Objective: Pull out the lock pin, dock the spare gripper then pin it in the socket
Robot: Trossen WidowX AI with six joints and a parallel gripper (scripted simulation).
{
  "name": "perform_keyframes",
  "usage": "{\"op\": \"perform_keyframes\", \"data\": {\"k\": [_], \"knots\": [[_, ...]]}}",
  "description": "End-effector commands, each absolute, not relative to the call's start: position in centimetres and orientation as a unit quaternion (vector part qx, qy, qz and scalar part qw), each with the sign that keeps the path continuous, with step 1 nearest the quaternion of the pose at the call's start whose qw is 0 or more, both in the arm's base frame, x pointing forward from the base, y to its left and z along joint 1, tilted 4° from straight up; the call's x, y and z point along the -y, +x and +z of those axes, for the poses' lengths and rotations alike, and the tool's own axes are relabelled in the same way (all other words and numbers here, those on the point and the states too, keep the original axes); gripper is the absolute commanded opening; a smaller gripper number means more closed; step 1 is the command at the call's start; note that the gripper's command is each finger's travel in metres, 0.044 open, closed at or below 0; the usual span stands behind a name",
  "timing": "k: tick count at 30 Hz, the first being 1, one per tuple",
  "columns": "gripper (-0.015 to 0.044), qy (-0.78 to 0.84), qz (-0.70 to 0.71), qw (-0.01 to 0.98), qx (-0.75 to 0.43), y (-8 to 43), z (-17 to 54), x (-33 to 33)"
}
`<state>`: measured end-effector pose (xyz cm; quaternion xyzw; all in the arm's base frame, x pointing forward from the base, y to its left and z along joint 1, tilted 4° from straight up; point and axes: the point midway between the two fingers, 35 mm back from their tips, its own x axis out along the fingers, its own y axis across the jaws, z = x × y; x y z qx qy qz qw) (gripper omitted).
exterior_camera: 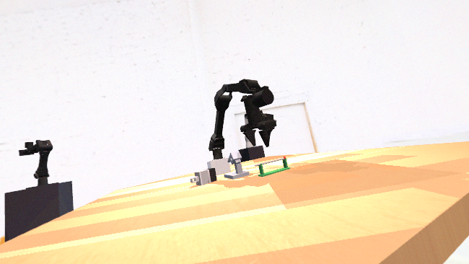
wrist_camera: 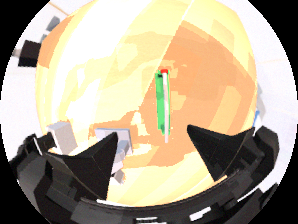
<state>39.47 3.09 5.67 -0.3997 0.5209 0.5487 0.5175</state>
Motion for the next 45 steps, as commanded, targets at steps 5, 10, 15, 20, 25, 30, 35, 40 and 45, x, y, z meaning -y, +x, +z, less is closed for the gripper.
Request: {"op": "perform_keyframes", "data": {"k": [5, 10, 15, 20, 25, 30, 35, 40, 45], "knots": [[0.0440, -0.403, 0.546, 0.521, -0.517, 39.8, 10.5, -2.9], [0.0440, -0.401, 0.539, 0.525, -0.522, 39.8, 10.3, -2.8], [0.0440, -0.339, 0.365, 0.604, -0.622, 38.3, 10.3, 0.9], [0.0440, -0.239, 0.137, 0.681, -0.678, 35.7, 10.3, 4.9], [0.0440, -0.116, -0.101, 0.732, -0.663, 32.2, 10.1, 8.2], [0.0440, -0.010, -0.276, 0.751, -0.600, 29.0, 9.8, 10.4], [0.0440, 0.072, -0.394, 0.751, -0.525, 26.5, 9.5, 11.9], [0.0440, 0.156, -0.497, 0.738, -0.428, 23.8, 9.0, 13.2], [0.0440, 0.233, -0.576, 0.715, -0.320, 21.2, 8.4, 14.4]]}}
